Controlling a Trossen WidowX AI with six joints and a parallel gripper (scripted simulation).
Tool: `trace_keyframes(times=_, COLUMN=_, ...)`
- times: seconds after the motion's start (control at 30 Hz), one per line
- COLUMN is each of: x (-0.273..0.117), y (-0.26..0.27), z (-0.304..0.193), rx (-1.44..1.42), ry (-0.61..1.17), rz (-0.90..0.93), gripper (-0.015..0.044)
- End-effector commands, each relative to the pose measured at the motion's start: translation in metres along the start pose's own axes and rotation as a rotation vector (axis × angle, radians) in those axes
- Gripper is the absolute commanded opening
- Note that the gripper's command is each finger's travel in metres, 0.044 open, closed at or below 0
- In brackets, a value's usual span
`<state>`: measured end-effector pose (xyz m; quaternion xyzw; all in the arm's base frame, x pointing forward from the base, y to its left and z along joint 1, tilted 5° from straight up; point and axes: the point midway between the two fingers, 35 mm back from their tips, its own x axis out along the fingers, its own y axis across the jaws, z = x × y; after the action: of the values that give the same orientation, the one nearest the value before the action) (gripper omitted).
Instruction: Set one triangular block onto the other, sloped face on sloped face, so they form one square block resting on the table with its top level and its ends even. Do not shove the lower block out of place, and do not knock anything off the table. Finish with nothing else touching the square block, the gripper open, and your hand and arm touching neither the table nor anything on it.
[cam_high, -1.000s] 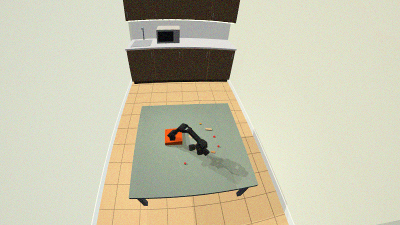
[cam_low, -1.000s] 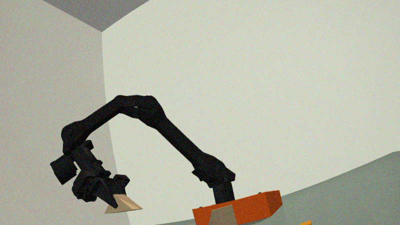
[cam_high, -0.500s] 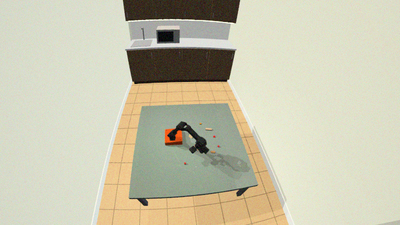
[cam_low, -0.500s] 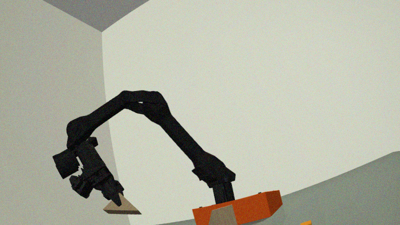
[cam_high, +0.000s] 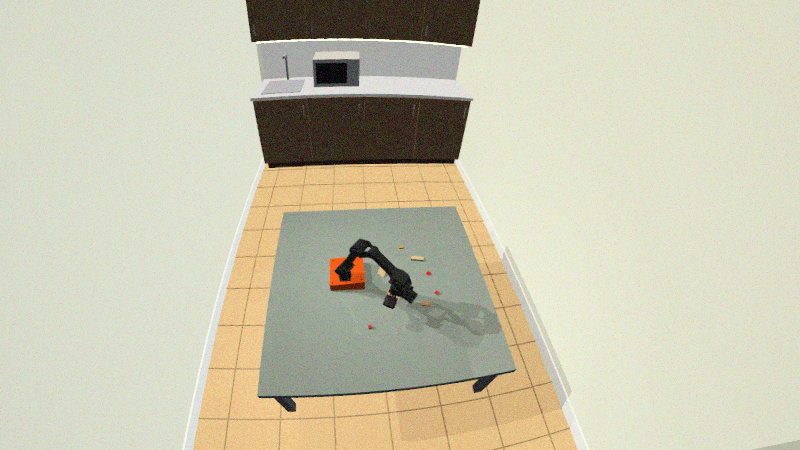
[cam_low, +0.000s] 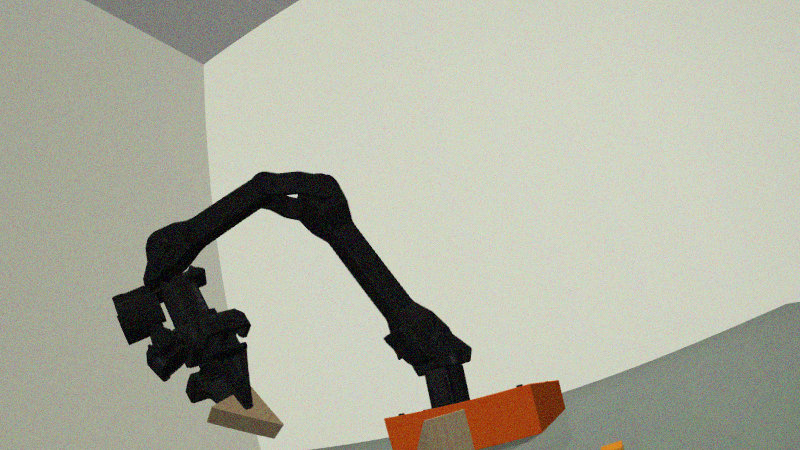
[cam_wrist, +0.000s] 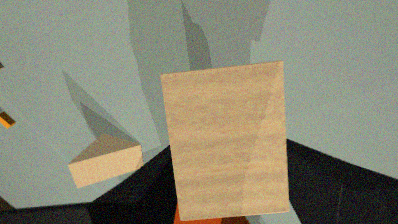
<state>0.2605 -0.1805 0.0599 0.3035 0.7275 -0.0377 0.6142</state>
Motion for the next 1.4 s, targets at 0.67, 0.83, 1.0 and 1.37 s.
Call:
trace_keyframes(times=0.67, x=-0.0005, y=0.0055, z=-0.0048, rx=-0.793, ry=-0.072, rz=-0.148, gripper=0.0)
trace_keyframes(times=0.83, x=-0.0006, y=0.0064, z=-0.0056, rx=-0.959, ry=-0.075, rz=-0.187, gripper=0.0)
trace_keyframes(times=1.0, x=-0.0008, y=0.0074, z=-0.0063, rx=-1.124, ry=-0.074, rz=-0.229, gripper=0.0)
trace_keyframes(times=1.37, x=-0.0012, y=0.009, z=-0.0076, rx=-1.401, ry=-0.06, rz=-0.304, gripper=0.0)
